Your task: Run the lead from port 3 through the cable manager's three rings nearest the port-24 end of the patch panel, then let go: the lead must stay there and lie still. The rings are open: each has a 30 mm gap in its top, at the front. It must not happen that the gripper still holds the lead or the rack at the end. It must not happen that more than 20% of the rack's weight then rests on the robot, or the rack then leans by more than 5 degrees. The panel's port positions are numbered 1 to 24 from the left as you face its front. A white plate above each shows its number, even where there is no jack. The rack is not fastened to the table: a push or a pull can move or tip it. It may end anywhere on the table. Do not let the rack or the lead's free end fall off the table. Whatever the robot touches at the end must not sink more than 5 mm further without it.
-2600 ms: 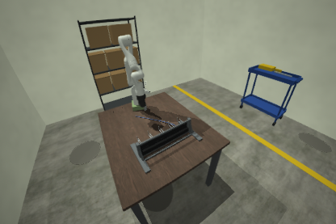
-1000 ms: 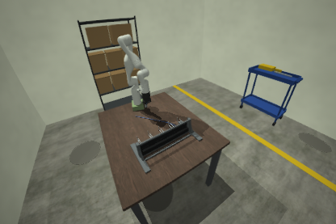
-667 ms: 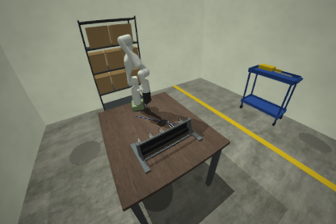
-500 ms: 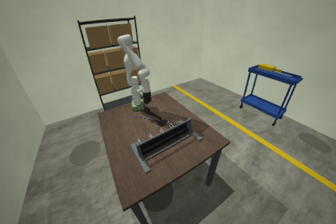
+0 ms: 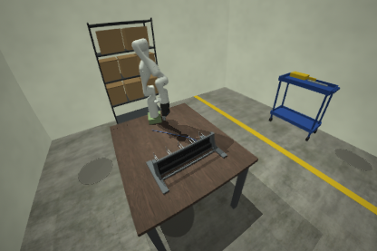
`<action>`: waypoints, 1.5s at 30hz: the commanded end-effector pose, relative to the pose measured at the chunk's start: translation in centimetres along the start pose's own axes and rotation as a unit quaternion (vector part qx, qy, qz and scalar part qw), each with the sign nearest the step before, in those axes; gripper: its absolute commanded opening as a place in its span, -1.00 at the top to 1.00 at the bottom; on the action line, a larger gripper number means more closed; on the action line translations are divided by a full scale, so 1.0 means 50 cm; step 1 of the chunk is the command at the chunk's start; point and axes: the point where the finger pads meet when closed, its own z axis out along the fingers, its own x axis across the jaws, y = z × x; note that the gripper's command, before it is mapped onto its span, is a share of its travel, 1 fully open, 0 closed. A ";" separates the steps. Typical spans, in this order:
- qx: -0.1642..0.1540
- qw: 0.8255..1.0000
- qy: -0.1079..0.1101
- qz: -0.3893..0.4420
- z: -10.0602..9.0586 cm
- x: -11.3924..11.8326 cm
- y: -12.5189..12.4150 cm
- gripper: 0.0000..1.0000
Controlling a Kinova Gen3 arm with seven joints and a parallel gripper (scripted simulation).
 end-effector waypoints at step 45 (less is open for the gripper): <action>-0.003 1.000 -0.003 -0.011 0.000 -0.001 0.003 -0.34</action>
